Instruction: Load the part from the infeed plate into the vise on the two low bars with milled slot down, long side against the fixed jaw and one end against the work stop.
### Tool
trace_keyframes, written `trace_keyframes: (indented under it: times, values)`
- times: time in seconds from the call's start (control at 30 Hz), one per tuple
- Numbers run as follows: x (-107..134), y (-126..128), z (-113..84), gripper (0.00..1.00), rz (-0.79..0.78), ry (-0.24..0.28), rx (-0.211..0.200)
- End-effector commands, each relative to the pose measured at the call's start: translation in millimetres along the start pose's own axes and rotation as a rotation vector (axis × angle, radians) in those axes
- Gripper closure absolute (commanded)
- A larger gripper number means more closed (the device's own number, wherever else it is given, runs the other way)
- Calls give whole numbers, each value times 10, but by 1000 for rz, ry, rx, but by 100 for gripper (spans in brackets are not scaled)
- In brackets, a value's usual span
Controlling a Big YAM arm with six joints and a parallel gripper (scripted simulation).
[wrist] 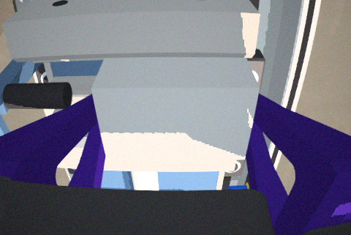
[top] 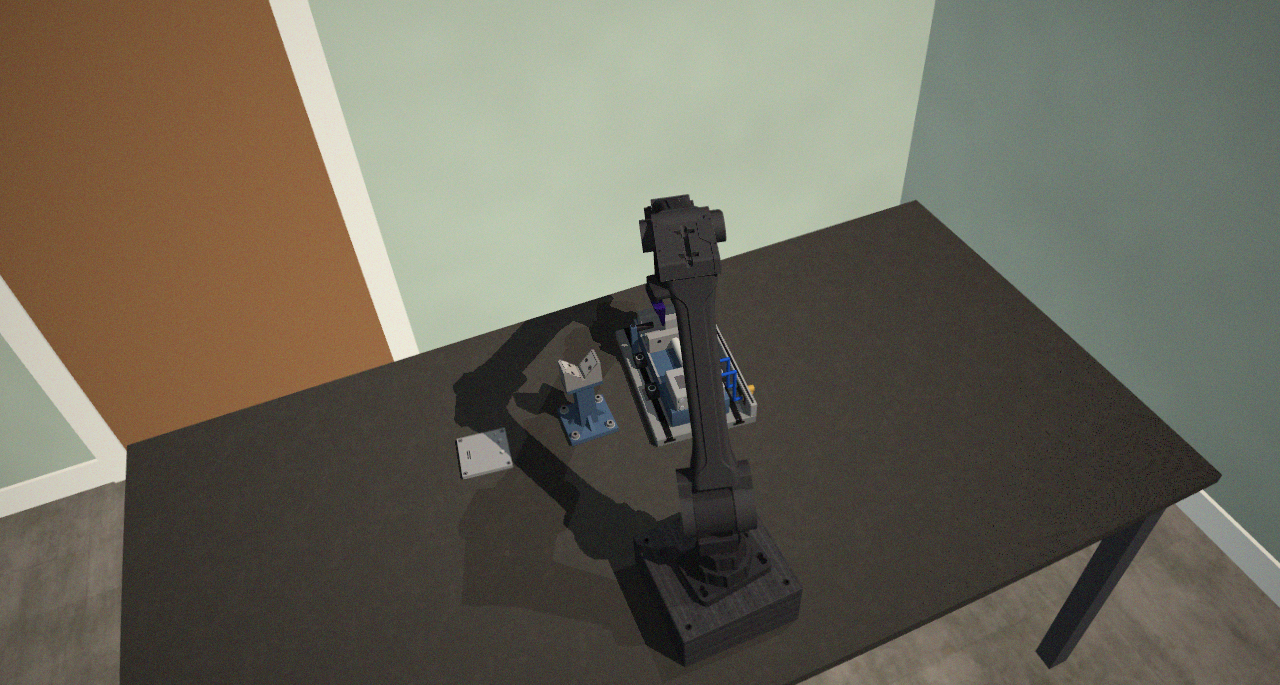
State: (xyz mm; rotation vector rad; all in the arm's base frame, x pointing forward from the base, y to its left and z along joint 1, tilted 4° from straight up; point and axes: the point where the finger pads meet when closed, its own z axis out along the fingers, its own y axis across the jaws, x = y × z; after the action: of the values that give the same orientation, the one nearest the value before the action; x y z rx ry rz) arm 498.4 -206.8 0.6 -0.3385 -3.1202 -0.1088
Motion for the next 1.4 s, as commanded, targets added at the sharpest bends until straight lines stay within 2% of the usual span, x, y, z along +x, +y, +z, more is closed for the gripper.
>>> trace_keyframes:
  times: [0.0,1.37]
  values:
    - [-243,28,-128,100,-6,-39,8]
    - [-262,25,-149,100,-7,-37,8]
